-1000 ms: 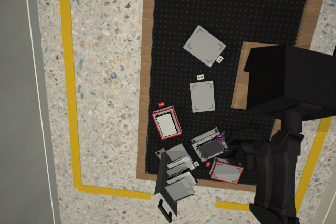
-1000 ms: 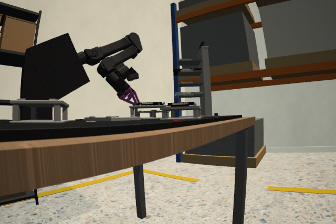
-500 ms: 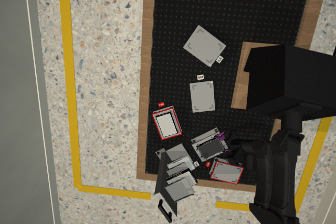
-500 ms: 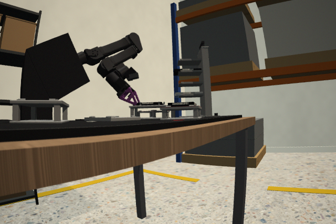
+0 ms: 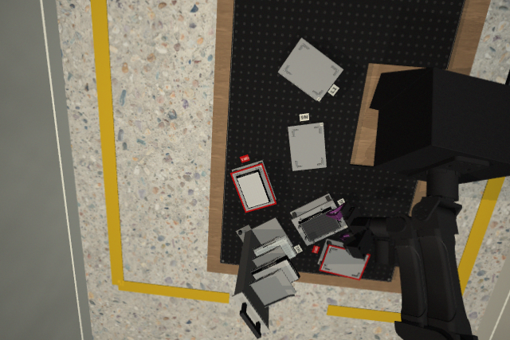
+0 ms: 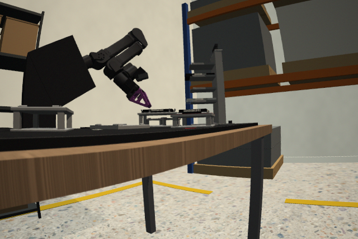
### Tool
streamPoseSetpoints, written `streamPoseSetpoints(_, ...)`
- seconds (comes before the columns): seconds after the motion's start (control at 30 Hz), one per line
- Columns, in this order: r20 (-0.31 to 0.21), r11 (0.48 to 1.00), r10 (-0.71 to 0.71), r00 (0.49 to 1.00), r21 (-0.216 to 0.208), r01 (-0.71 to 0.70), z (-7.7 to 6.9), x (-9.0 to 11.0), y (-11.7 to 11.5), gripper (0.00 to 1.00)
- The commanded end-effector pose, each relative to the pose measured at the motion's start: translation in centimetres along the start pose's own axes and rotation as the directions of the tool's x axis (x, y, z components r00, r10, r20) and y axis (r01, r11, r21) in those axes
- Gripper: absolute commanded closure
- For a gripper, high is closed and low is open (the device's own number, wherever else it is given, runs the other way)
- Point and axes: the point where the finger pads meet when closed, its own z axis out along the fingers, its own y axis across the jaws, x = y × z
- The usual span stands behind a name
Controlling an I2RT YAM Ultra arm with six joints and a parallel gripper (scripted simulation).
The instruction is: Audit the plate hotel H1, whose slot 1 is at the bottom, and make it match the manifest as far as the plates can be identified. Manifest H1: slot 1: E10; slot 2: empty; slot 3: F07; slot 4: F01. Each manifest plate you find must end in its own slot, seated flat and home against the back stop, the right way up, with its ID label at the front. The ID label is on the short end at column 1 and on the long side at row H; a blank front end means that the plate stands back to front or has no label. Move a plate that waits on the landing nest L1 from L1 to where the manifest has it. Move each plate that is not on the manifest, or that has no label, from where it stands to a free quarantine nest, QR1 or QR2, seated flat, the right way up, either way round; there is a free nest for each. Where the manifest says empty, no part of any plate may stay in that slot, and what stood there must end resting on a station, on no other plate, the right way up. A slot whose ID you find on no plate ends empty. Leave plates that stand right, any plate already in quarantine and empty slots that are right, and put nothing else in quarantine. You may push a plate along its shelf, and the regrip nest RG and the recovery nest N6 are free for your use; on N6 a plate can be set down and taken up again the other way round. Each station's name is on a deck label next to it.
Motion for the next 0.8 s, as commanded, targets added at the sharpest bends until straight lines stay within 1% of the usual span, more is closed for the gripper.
streamPoseSetpoints(0.0, -0.024, 1.000, -0.008, 1.000, 0.030, 0.009, -0.5, 0.3, -0.8, 0.00)
streamPoseSetpoints(0.1, -0.021, 1.000, -0.008, 1.000, 0.028, 0.008, -0.6, 0.1, -0.8, 0.00)
streamPoseSetpoints(0.3, -0.008, 1.000, -0.005, 1.000, 0.018, 0.005, -1.0, -1.0, -0.3, 0.00)
streamPoseSetpoints(0.6, 0.003, 1.000, -0.004, 1.000, 0.009, 0.003, -1.9, -2.6, 0.3, 0.00)
streamPoseSetpoints(0.73, 0.004, 1.000, -0.004, 1.000, 0.008, 0.004, -2.2, -2.9, 0.3, 0.00)
streamPoseSetpoints(0.77, -0.029, 0.999, -0.009, 1.000, 0.032, 0.010, -2.9, -1.7, -0.8, 0.00)
